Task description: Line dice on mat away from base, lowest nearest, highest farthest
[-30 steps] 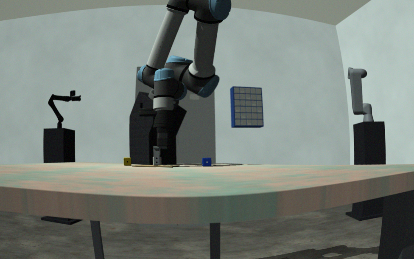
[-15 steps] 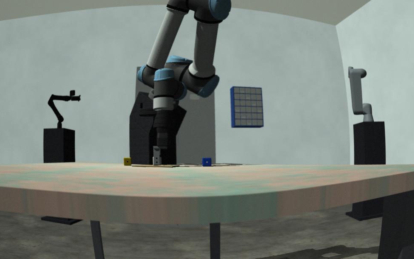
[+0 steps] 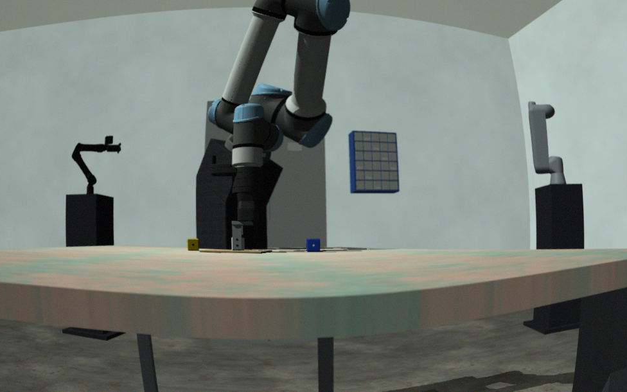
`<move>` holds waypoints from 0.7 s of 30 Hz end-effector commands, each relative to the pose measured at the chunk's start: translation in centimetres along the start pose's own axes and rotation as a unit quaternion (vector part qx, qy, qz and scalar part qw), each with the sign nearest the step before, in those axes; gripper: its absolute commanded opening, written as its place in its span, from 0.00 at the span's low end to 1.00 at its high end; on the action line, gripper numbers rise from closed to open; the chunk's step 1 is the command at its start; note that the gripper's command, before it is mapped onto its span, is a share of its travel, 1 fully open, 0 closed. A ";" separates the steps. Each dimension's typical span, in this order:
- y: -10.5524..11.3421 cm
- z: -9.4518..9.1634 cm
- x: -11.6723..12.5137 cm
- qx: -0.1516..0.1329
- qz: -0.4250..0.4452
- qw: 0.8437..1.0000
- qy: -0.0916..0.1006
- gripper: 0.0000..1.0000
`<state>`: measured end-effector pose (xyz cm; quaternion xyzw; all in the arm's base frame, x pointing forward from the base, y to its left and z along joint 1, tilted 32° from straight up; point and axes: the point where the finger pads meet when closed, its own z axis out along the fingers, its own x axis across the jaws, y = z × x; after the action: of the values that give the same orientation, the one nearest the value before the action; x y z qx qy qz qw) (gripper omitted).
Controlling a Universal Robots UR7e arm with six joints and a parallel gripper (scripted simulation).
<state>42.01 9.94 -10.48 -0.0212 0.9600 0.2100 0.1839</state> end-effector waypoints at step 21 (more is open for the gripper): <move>0.0 -0.4 0.0 0.000 0.000 1.000 0.000 0.87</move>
<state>41.96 9.89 -10.39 -0.0212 0.9600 0.2100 0.1838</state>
